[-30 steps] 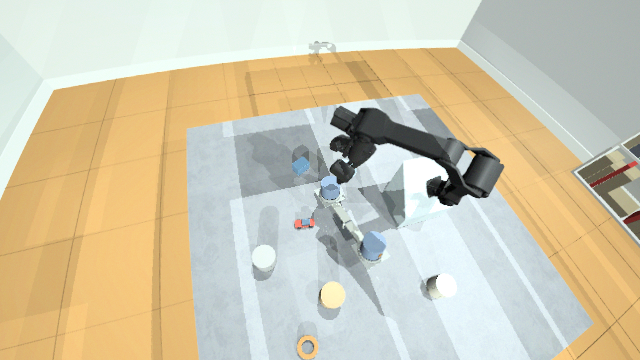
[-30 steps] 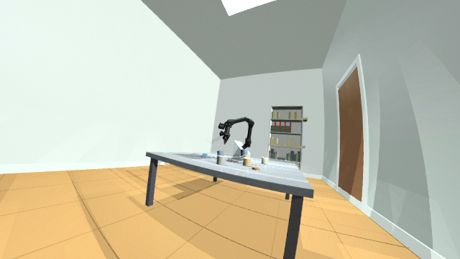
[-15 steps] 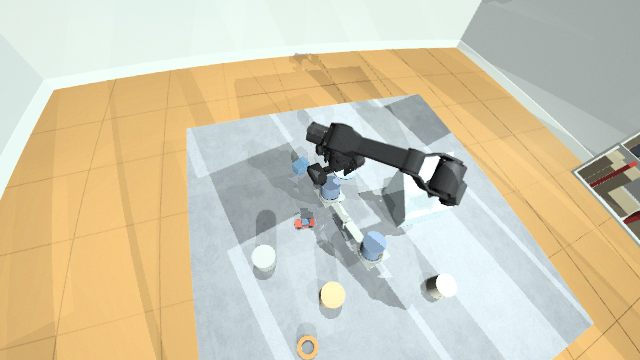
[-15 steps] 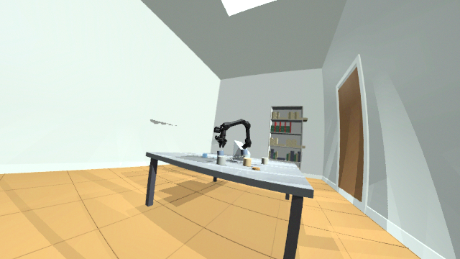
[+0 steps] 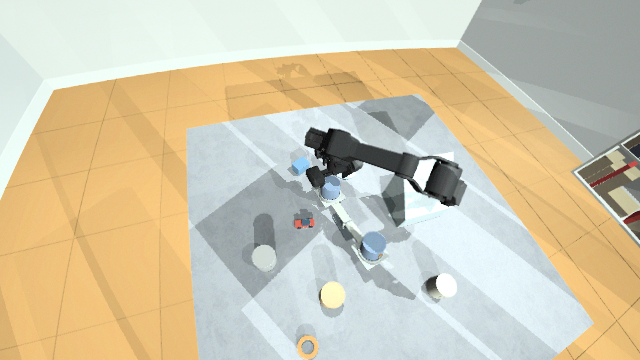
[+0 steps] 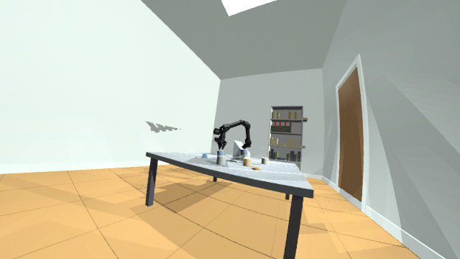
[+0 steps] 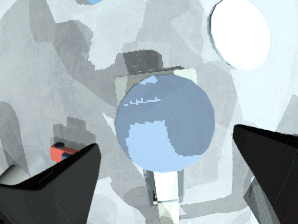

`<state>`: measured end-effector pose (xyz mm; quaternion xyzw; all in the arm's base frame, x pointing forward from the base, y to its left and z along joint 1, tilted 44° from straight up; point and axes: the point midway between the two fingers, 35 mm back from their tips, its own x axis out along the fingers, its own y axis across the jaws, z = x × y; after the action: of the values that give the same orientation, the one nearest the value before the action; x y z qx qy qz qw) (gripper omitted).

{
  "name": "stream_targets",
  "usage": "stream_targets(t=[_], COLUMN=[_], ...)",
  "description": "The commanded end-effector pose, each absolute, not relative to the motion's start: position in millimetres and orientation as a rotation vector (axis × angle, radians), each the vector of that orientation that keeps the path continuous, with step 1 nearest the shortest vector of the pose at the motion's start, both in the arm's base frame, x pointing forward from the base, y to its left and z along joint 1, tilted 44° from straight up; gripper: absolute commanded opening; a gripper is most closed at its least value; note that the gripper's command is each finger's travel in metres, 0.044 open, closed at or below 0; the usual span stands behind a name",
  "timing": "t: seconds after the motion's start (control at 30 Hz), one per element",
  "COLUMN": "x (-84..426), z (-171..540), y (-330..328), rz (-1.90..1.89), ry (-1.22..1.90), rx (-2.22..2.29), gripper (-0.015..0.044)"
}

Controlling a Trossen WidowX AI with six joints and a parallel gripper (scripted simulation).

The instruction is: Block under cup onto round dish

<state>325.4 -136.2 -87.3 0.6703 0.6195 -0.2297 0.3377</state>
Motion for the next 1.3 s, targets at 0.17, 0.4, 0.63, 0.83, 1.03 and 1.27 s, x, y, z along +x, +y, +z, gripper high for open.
stream_targets(t=[0.17,0.4,0.63,0.83,1.03,1.27], x=[327.4,329.0,330.3,331.1,331.6,331.6], z=[-98.1,-106.3,-114.3,-121.0,-127.4,-128.1], y=[-125.6,-117.8,-109.9,-103.1,-96.4,-95.6], rz=[-0.6,-0.6,-0.599,-0.598,-0.597,-0.597], ry=[1.618,1.618,1.618,1.619,1.619,1.619], rx=[1.753,1.753,1.754,1.754,1.755,1.755], gripper=[0.044,0.044,0.044,0.044,0.044,0.0348])
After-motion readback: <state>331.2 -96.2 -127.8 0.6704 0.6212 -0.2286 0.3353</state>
